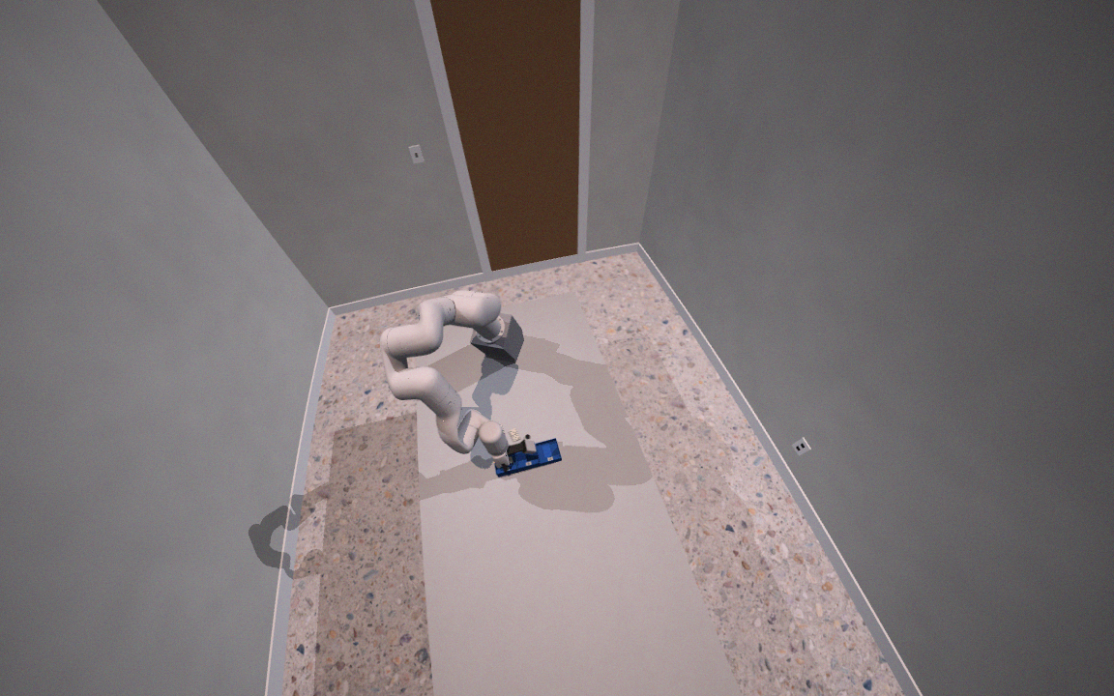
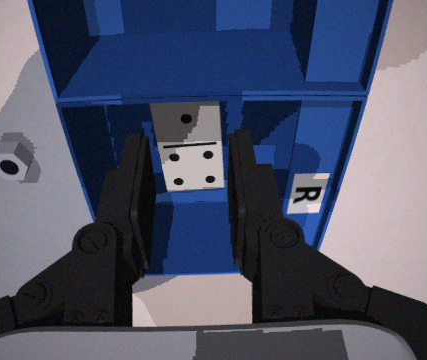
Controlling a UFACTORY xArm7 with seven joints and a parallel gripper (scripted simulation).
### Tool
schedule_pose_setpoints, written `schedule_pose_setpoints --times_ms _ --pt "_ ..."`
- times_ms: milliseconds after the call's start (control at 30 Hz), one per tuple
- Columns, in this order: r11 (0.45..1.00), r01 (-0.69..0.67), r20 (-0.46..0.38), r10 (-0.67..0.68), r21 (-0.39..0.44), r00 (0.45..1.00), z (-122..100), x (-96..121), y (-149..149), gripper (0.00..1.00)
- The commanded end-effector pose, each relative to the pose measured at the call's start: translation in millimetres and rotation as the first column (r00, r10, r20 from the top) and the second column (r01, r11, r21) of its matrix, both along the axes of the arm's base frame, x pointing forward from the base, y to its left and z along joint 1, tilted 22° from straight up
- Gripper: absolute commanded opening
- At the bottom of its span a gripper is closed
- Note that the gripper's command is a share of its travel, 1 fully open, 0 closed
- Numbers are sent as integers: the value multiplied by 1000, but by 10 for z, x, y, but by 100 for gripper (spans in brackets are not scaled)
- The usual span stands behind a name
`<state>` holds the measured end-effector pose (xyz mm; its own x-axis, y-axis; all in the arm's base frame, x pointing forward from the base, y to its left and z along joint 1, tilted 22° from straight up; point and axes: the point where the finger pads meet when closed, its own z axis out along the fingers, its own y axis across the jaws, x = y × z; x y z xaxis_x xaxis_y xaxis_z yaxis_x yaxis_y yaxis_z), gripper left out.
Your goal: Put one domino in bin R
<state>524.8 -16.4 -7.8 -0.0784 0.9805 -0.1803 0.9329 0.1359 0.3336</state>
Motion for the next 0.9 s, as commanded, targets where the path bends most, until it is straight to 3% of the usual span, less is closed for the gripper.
schedule_pose_setpoints --times_ms 0,567,700,867 --pt "1000 -1 2 1 0 1000 56 -6 10 31" --pt "1000 -1 2 1 0 1000 234 -74 38 31" --pt "1000 -1 2 1 0 1000 419 -145 66 31" --pt "1000 -1 2 1 0 1000 432 -150 68 31"
